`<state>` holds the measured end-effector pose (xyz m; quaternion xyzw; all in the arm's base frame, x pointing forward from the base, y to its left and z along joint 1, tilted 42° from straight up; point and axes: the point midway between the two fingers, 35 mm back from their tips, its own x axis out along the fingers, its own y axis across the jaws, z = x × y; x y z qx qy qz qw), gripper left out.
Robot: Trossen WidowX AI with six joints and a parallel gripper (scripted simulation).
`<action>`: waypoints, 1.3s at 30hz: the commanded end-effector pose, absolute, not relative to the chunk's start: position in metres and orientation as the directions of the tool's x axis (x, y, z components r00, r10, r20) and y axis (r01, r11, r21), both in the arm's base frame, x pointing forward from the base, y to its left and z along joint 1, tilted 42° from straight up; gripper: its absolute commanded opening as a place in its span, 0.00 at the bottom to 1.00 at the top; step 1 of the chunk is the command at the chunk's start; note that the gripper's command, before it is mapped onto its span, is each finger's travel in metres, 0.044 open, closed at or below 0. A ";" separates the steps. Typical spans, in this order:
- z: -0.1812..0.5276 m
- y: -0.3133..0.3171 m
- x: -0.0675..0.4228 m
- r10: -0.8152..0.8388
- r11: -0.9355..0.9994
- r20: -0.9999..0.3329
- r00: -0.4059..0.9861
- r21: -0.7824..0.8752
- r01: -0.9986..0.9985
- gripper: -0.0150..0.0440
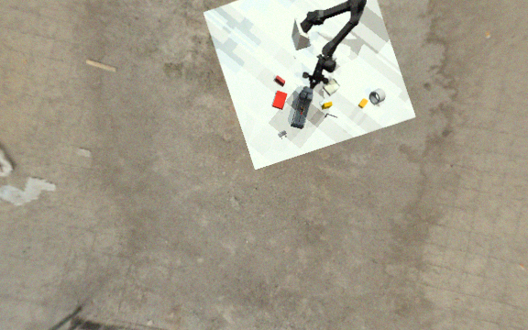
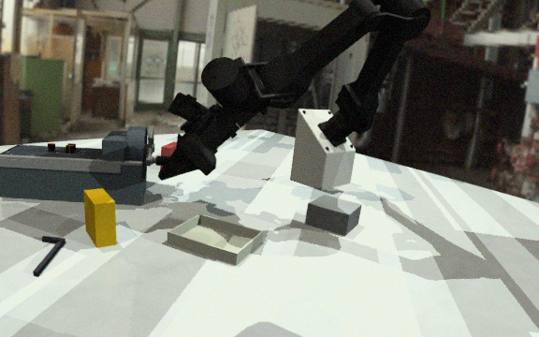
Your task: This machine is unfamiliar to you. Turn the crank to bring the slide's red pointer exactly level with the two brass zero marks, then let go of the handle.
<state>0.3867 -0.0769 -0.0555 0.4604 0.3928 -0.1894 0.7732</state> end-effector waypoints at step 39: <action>-0.030 -0.113 0.372 0.066 0.508 -0.773 0.631 0.570 0.646 0.25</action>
